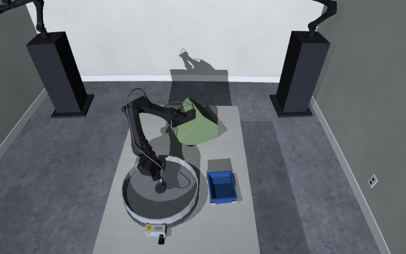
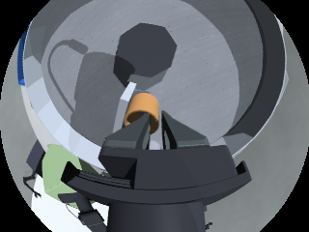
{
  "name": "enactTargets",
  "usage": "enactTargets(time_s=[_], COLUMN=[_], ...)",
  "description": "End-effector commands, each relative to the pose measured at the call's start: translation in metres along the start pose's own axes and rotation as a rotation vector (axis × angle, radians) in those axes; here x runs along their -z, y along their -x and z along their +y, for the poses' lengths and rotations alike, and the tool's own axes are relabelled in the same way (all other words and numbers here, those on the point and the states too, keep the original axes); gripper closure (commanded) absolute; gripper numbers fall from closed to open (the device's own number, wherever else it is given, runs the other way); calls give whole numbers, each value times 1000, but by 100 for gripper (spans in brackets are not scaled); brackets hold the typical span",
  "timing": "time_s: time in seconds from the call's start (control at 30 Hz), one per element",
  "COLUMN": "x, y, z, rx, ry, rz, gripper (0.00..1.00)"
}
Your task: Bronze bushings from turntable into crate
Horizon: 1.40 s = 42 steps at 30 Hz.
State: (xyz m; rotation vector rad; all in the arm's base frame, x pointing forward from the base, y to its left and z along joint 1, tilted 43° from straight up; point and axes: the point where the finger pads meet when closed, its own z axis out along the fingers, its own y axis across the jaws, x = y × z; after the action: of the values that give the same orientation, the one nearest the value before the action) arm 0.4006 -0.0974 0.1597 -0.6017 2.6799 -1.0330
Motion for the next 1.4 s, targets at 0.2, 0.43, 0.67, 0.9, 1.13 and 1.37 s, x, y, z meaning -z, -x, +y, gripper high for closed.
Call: enactTargets(time_s=[0.2, 0.43, 0.67, 0.9, 1.13, 1.37], x=[9, 9, 8, 3, 3, 3], y=[9, 9, 10, 10, 10, 10], z=[1, 1, 1, 5, 5, 5], rx=[-4, -4, -4, 6, 6, 6], ry=[-6, -6, -5, 2, 2, 2], rz=[-46, -46, -45, -34, -34, -34], gripper=[85, 85, 100, 100, 100, 100])
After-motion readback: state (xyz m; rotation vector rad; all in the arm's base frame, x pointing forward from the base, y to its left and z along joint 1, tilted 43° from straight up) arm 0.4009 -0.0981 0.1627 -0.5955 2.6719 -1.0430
